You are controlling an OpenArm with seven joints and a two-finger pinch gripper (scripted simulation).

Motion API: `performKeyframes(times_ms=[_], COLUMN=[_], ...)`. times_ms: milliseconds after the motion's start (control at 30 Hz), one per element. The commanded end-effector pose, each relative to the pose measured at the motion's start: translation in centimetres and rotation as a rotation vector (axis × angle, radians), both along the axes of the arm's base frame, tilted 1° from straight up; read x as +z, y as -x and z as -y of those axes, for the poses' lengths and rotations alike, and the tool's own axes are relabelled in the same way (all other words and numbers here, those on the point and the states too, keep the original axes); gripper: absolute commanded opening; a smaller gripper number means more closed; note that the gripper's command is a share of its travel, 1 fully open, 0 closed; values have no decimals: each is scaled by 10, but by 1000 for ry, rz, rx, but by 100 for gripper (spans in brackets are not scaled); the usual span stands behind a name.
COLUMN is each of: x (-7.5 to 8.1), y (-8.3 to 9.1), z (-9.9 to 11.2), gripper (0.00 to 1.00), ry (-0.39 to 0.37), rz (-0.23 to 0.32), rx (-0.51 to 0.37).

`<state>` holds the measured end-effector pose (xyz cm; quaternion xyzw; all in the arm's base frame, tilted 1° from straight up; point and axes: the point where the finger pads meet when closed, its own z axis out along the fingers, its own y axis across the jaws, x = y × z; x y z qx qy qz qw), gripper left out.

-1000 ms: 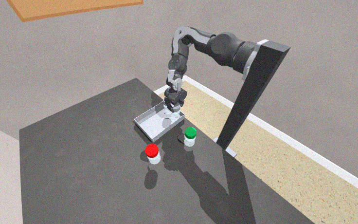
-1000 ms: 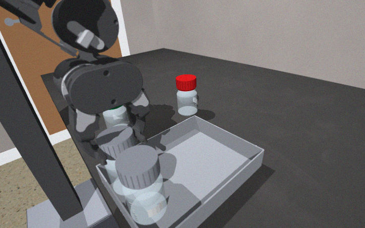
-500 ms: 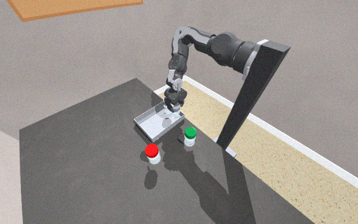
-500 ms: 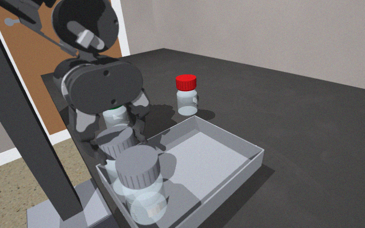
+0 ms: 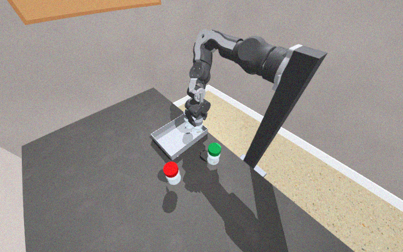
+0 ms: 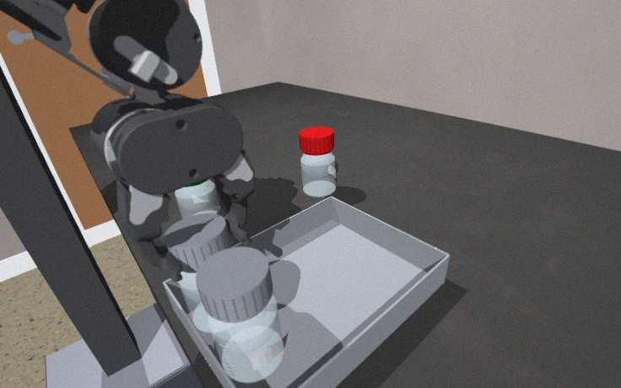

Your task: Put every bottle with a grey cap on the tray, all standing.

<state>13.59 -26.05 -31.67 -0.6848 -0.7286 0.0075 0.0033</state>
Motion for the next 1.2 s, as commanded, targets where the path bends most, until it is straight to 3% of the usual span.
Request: performKeyframes(times_ms=[0, 933, 1167], x=[1, 1, 1], y=[-1, -1, -1], z=[0, 0, 0], gripper=[0, 0, 0], ry=[0, 0, -41], rz=[3, 3, 3], rx=[0, 0, 0])
